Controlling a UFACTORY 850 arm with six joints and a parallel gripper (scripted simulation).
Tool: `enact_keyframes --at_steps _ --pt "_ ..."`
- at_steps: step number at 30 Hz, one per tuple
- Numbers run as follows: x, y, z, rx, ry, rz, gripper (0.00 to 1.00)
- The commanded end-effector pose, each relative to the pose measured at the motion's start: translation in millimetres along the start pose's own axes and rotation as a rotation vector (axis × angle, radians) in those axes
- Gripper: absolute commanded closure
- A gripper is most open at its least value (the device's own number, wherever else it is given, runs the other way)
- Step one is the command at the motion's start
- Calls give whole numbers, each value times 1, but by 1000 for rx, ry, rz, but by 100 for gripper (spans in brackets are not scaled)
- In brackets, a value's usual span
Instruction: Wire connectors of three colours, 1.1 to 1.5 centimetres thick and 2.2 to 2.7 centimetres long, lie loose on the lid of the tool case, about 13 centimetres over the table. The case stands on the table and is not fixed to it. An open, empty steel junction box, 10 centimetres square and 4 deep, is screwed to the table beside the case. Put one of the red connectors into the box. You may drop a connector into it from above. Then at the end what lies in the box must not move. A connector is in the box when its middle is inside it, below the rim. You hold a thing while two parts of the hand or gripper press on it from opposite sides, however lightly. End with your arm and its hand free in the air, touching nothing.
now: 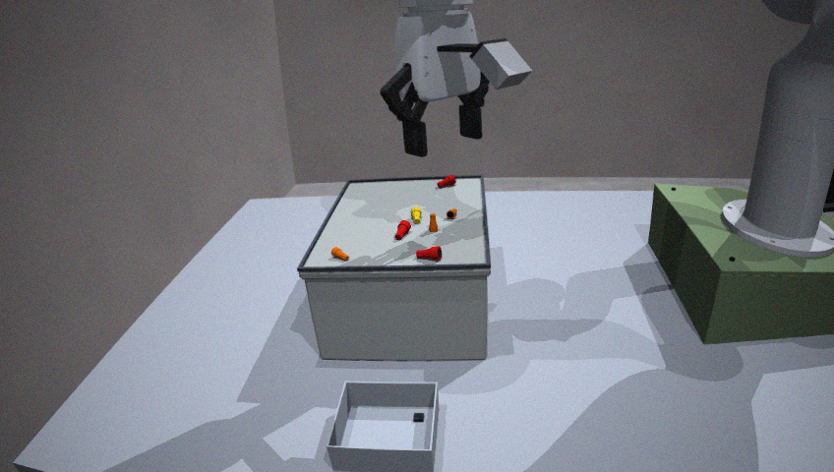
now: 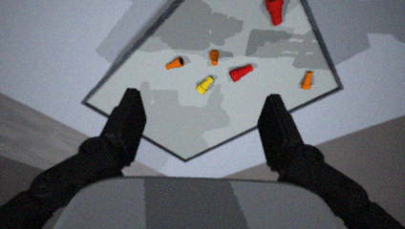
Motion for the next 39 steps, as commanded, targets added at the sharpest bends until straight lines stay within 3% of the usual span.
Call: enact_keyframes --at_steps 1,11,39 --pt "1 26 -15 -46 -1 0 0" --pt "5 62 -44 -119 -2 -2 0" --pt "5 63 -44 -121 -2 -2 0"
Point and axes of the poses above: the point where the finger pads meet when closed, its own x axis out along the fingers, its own y axis across the jaws, z = x × y, the point moved 9 cm from there along -x, back along the fingers, and after that the axes turned 10 degrees about x, right-handed, at the moved point
